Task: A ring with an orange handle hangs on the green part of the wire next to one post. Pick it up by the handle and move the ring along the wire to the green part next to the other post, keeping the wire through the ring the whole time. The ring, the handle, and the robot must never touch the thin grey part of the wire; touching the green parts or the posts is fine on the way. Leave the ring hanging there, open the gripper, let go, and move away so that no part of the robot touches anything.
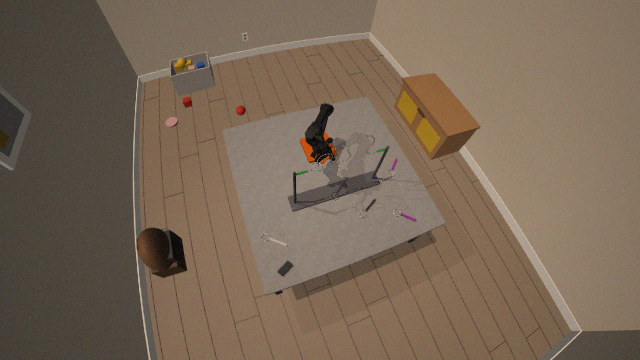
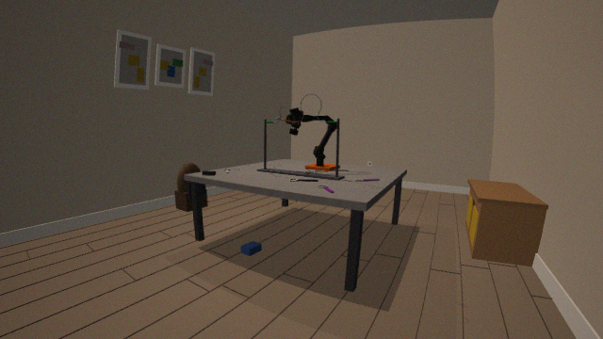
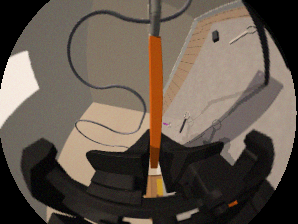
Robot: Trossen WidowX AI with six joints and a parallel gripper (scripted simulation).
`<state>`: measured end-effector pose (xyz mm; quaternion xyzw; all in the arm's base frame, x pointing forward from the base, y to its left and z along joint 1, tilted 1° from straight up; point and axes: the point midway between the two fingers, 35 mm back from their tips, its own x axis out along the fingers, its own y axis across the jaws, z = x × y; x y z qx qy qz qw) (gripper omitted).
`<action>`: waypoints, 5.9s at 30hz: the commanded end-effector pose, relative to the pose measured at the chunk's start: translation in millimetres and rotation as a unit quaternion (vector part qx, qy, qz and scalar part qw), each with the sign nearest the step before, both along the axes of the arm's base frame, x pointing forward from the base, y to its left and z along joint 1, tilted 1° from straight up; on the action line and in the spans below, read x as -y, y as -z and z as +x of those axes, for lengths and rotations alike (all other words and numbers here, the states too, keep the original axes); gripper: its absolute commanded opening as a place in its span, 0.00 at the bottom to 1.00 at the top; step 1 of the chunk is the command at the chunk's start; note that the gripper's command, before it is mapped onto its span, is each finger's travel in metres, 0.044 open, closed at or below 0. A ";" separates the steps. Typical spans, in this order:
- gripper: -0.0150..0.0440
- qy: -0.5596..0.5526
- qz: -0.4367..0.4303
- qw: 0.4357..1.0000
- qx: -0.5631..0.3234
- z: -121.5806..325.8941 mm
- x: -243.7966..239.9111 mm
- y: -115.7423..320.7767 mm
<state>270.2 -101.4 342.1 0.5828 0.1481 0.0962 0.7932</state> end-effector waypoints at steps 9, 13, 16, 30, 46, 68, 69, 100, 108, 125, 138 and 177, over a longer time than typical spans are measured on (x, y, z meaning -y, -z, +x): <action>0.00 -0.006 0.091 0.996 0.016 -1.0 -7.4 -30.8; 0.00 -0.007 0.133 0.991 0.023 -1.1 -8.4 -43.8; 0.00 -0.007 0.162 0.986 0.027 -1.3 -8.5 -53.2; 0.00 -0.010 0.239 0.970 0.038 -3.0 -3.7 -85.4; 0.00 -0.008 0.161 0.987 0.024 -3.2 -2.4 -82.5; 0.00 -0.003 -0.073 0.997 -0.015 -3.7 3.8 -53.9; 0.00 -0.002 -0.084 0.996 -0.017 -3.8 4.4 -52.6; 0.00 0.010 -0.431 0.899 -0.078 -8.9 38.2 -21.7; 0.00 0.014 -0.512 0.854 -0.092 -10.7 49.7 -18.4; 0.00 0.022 -0.669 0.734 -0.117 -14.9 75.1 -19.1; 0.00 0.027 -0.771 0.622 -0.132 -18.1 93.3 -26.3; 0.00 0.033 -0.963 0.217 -0.157 -24.3 124.8 -73.7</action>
